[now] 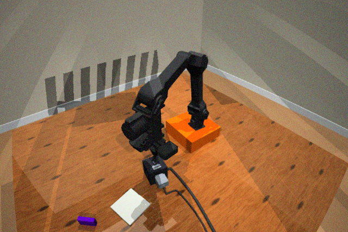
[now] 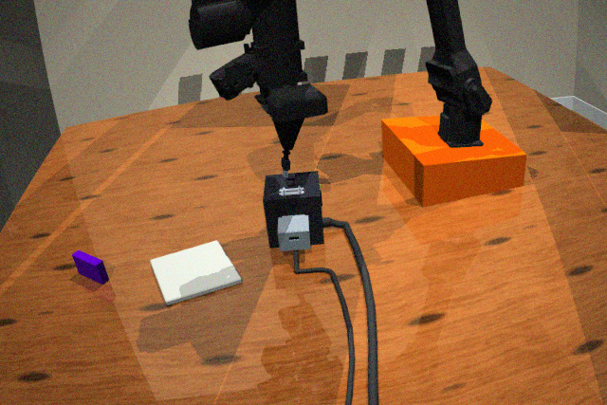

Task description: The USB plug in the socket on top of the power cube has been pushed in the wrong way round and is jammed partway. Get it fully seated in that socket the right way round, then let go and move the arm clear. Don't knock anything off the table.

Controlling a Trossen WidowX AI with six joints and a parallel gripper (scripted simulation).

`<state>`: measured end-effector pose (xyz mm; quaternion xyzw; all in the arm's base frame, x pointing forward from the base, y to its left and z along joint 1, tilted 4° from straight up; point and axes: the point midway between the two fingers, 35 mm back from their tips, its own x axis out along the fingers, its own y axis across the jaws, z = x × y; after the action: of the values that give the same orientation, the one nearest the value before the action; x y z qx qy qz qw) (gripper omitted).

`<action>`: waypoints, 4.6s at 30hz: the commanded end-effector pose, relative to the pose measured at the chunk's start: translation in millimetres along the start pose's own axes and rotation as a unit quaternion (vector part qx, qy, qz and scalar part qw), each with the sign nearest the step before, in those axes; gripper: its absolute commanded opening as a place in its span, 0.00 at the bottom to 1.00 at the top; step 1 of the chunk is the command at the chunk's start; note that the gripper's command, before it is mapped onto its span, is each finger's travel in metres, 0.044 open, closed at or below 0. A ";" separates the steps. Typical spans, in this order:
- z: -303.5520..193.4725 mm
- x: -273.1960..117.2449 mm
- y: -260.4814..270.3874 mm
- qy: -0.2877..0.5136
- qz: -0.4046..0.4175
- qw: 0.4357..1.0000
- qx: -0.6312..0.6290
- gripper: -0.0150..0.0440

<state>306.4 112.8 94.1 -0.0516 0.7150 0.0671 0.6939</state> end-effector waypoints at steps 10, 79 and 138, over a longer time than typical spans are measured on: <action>-0.2 0.3 0.0 0.000 0.000 0.986 0.169 0.25; -0.2 0.4 0.0 0.000 -0.001 0.613 0.790 0.25; 1.2 6.7 3.6 0.013 0.016 0.609 0.793 0.25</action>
<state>306.7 116.0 87.5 0.5253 0.4991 -0.5157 0.4572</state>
